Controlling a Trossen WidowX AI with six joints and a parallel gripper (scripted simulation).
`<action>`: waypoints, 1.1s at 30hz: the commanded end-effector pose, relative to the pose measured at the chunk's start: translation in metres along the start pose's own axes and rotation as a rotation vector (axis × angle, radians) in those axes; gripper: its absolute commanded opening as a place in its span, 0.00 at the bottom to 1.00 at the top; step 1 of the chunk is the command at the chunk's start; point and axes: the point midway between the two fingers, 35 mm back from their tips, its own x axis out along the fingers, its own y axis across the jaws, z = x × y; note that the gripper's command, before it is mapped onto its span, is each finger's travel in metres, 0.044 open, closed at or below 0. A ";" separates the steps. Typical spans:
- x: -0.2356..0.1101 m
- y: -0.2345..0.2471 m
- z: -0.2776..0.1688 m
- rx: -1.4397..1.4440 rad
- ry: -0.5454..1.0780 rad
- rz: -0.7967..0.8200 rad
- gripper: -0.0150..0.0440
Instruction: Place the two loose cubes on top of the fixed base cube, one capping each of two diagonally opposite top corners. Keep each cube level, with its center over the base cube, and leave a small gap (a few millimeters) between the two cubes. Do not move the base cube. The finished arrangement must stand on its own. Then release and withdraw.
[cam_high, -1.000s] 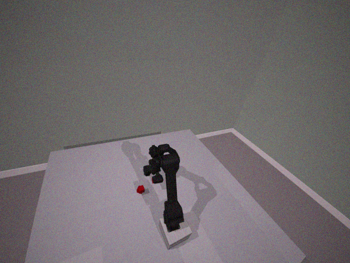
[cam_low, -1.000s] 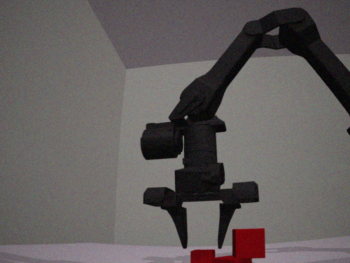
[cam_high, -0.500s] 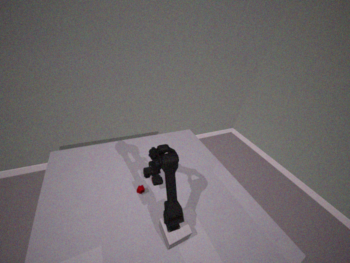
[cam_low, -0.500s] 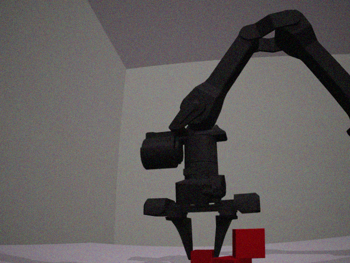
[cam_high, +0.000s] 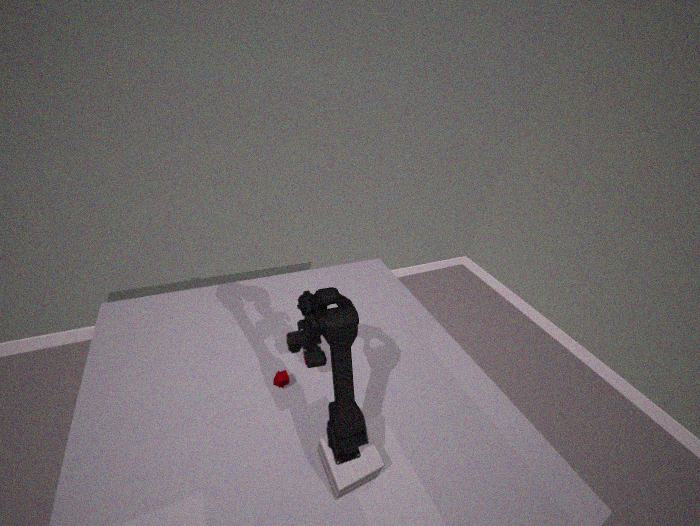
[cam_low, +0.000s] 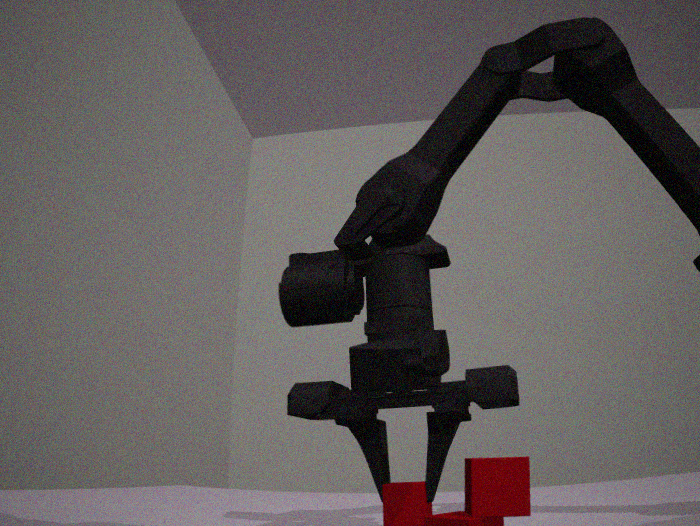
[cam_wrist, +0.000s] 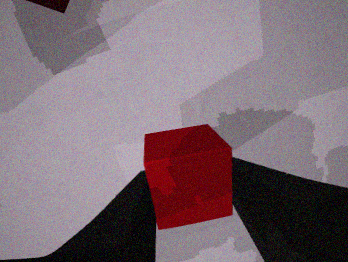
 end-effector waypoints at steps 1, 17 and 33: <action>-0.019 -0.005 0.000 0.001 0.003 -0.020 0.43; -0.070 -0.003 0.000 0.001 0.003 -0.020 0.43; -0.093 0.001 0.006 0.069 0.002 -0.020 0.43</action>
